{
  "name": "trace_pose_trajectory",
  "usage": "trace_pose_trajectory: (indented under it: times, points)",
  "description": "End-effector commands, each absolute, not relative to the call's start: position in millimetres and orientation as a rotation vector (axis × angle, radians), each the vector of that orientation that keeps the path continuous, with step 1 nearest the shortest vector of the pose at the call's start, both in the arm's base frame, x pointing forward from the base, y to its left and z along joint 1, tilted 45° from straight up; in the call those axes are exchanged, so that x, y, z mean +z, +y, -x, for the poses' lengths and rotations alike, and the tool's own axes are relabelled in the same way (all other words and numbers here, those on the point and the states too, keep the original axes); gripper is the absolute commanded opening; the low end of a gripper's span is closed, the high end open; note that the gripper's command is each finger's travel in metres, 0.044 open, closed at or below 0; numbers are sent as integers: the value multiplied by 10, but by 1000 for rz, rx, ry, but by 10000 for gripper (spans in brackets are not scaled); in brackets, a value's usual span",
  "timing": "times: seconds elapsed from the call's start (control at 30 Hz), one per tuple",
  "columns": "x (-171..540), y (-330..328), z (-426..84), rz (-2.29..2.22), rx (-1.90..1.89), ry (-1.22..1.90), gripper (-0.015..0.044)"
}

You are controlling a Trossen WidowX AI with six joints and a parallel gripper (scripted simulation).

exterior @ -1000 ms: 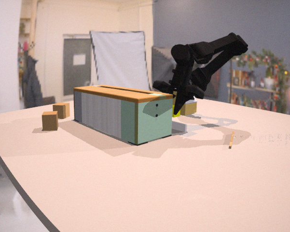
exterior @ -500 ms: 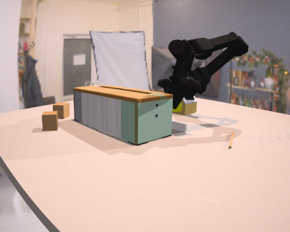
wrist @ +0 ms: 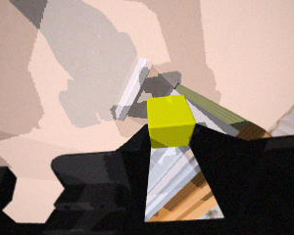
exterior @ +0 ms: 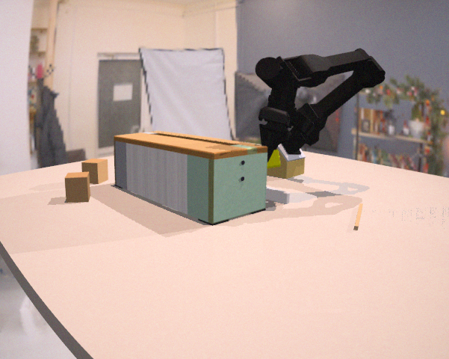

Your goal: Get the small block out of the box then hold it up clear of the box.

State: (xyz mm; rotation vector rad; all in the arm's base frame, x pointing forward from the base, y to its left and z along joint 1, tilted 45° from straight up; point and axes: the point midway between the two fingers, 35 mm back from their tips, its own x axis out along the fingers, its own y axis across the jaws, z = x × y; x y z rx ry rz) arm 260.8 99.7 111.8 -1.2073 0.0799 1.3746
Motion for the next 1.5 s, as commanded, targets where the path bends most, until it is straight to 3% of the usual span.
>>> trace_pose_trajectory:
  times: [0.0,1.47]
  points:
    - [1136,968,-2596,1052,1345,192,0]
    - [1268,704,-2416,-479,727,1112,0]
